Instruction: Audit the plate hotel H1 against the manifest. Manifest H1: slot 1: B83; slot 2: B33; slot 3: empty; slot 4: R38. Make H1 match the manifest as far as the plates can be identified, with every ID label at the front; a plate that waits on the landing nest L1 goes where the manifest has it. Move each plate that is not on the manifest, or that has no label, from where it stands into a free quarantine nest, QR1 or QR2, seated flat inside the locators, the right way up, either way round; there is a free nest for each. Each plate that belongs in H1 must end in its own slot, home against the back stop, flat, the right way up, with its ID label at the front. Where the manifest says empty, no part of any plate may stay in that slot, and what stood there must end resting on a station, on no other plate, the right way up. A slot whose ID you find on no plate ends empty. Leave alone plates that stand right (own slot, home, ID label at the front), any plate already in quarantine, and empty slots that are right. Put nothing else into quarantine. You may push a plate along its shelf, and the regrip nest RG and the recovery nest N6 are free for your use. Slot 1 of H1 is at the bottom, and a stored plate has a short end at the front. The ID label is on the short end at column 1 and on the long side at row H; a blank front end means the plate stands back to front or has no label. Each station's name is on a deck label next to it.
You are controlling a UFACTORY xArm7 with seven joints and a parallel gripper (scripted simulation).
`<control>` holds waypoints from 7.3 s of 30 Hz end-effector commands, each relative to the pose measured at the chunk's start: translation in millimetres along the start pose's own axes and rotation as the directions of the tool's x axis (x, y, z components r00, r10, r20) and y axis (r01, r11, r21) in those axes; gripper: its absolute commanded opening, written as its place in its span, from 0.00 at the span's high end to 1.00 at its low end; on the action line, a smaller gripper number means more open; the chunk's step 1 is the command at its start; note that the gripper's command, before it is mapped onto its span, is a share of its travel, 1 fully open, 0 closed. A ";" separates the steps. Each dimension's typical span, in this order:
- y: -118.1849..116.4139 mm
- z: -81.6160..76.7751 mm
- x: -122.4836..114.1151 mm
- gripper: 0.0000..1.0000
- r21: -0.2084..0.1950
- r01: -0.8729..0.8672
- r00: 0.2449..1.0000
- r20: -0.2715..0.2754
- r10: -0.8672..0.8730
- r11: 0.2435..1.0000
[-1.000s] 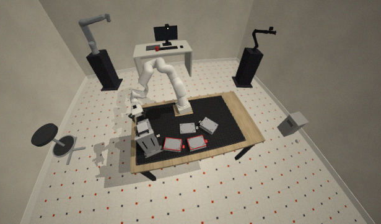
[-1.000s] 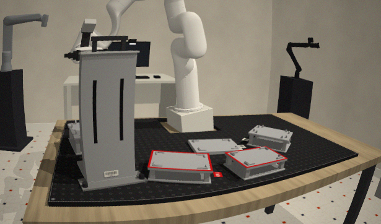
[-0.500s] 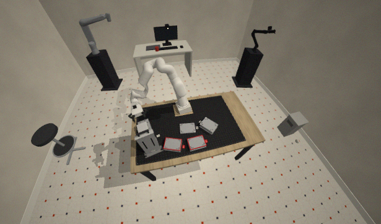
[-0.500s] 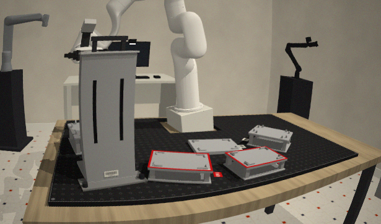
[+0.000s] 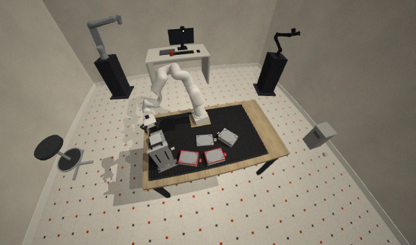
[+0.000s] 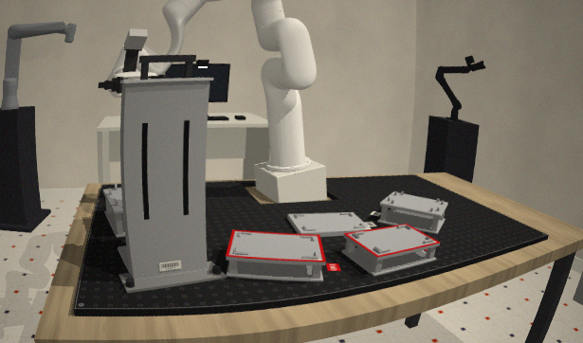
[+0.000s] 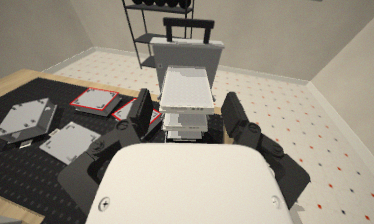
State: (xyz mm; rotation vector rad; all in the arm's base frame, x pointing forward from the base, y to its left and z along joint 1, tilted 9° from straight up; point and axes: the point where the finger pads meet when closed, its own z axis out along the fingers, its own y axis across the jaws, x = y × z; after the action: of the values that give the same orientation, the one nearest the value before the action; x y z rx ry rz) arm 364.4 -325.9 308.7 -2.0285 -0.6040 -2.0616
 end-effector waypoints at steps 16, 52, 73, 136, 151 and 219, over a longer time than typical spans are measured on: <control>0.6 0.0 1.5 0.00 0.000 0.004 1.000 0.000 -0.004 1.000; 0.7 -30.0 -38.5 0.00 0.000 0.004 1.000 0.000 -0.004 1.000; 0.7 -0.6 -51.7 0.00 0.000 0.004 1.000 0.000 -0.004 1.000; 0.8 0.0 -51.7 0.00 0.000 0.004 1.000 0.000 -0.004 1.000; 0.7 -13.3 -51.7 0.00 0.000 0.004 1.000 0.000 -0.004 1.000; 0.8 0.1 -104.9 0.00 0.000 0.004 1.000 0.000 -0.004 1.000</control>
State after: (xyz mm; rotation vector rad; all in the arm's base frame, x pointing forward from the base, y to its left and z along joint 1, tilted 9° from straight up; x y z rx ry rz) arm 369.4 -341.8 203.6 -2.0286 -0.6041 -2.0617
